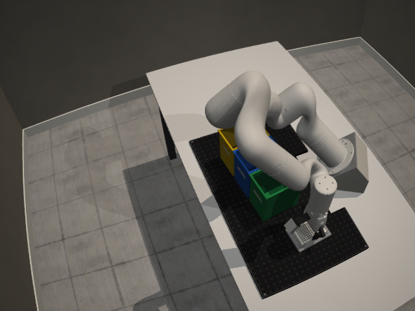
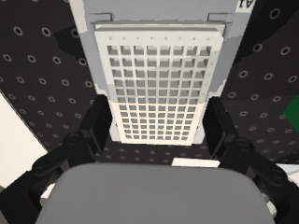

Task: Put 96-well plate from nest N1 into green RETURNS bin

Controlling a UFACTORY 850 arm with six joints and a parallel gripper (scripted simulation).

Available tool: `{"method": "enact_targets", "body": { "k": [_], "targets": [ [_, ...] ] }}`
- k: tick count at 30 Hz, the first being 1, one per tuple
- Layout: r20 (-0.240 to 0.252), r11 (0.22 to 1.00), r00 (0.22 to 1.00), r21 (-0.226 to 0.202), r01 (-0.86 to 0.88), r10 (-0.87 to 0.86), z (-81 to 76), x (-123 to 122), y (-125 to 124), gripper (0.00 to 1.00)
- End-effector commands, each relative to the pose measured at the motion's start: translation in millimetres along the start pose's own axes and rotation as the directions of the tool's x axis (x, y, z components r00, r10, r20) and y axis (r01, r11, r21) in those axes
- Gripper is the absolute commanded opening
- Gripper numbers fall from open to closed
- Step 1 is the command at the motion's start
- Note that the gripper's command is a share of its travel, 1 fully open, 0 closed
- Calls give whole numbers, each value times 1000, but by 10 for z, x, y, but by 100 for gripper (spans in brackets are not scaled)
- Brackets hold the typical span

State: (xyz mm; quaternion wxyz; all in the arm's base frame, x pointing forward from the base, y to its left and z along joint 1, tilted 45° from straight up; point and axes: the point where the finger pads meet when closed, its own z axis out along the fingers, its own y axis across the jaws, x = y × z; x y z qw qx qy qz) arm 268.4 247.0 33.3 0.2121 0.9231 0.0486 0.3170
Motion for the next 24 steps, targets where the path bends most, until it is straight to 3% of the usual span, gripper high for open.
{"method": "enact_targets", "body": {
  "k": [1,24],
  "targets": [
    [0,1000,1000,1,0,0,20,2,-5,100],
    [-1,1000,1000,1,0,0,86,2,-5,100]
  ]
}}
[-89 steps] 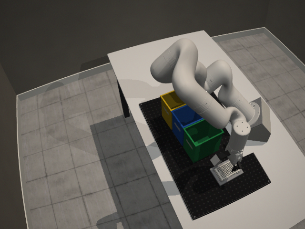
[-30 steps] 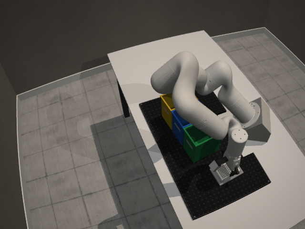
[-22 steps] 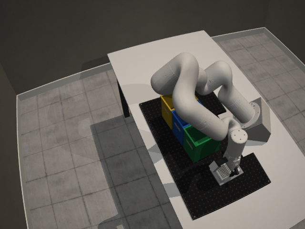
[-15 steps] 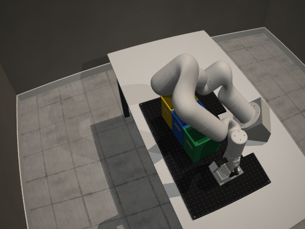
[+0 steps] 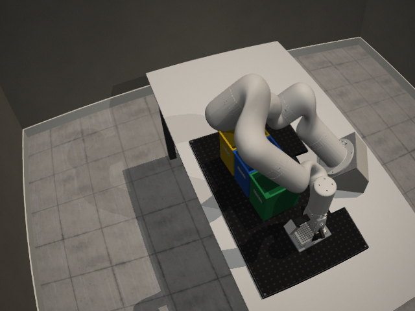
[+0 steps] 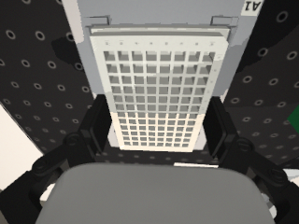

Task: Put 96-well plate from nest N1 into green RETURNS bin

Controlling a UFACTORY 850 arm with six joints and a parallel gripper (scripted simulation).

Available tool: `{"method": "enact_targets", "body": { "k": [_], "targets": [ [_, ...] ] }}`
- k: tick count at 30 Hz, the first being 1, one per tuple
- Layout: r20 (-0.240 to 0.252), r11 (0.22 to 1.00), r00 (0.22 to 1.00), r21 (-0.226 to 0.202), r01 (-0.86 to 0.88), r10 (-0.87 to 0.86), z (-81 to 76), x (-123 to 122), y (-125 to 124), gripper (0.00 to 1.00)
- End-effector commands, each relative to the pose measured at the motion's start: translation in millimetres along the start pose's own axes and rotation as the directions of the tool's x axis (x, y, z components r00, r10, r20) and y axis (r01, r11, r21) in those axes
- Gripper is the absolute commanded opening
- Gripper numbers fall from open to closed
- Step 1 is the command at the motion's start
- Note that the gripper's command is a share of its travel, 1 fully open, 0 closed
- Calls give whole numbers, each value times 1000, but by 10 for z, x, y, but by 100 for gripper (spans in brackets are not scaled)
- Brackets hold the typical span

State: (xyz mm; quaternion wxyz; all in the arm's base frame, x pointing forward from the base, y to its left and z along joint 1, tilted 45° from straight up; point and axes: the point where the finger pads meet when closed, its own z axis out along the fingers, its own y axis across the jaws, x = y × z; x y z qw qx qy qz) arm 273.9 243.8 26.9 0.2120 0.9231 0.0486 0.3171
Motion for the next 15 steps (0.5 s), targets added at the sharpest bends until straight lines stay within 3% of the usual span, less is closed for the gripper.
{"method": "enact_targets", "body": {
  "k": [1,6,7,15],
  "targets": [
    [0,1000,1000,1,0,0,-3,2,-4,100],
    [0,1000,1000,1,0,0,-3,2,-4,100],
    [0,1000,1000,1,0,0,-9,2,-4,0],
    [0,1000,1000,1,0,0,-8,2,-4,0]
  ]
}}
